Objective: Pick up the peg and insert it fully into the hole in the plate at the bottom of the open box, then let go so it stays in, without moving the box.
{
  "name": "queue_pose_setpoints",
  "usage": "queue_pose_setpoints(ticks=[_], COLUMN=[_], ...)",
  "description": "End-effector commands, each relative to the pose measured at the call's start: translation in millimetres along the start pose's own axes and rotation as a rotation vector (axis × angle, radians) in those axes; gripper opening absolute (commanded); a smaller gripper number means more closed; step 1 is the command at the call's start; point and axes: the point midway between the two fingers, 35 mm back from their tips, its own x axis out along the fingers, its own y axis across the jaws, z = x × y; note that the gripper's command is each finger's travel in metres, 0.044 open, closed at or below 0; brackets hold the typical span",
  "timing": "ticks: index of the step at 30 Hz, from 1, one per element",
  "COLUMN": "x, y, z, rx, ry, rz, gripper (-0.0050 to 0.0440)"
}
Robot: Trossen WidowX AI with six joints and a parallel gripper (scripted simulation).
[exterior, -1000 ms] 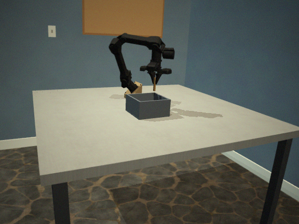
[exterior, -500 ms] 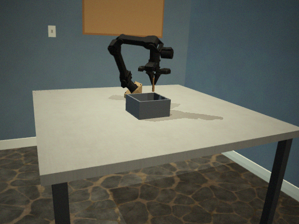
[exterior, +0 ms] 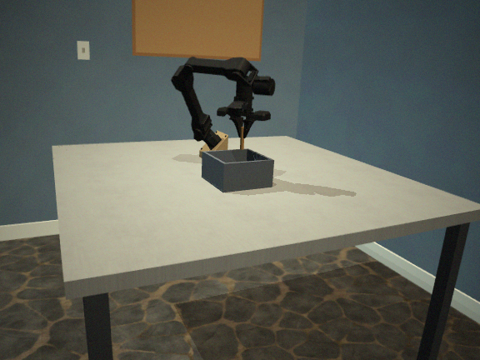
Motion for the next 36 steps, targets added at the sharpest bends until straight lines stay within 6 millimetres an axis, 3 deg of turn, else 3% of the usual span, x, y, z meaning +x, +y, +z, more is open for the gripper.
queue_pose_setpoints(ticks=[1,8,15,27,36], x=[0,1,6,41,41], y=[1,1,1,1,1], z=[14,33,34,34,34], rx=[0.004,0.006,0.006,0.006,0.006], ry=[-0.007,-0.010,-0.010,-0.010,-0.010], rz=[0.001,-0.003,-0.003,-0.004,-0.004], gripper=[0.0000,0.0000,0.0000,0.0000,0.0000])
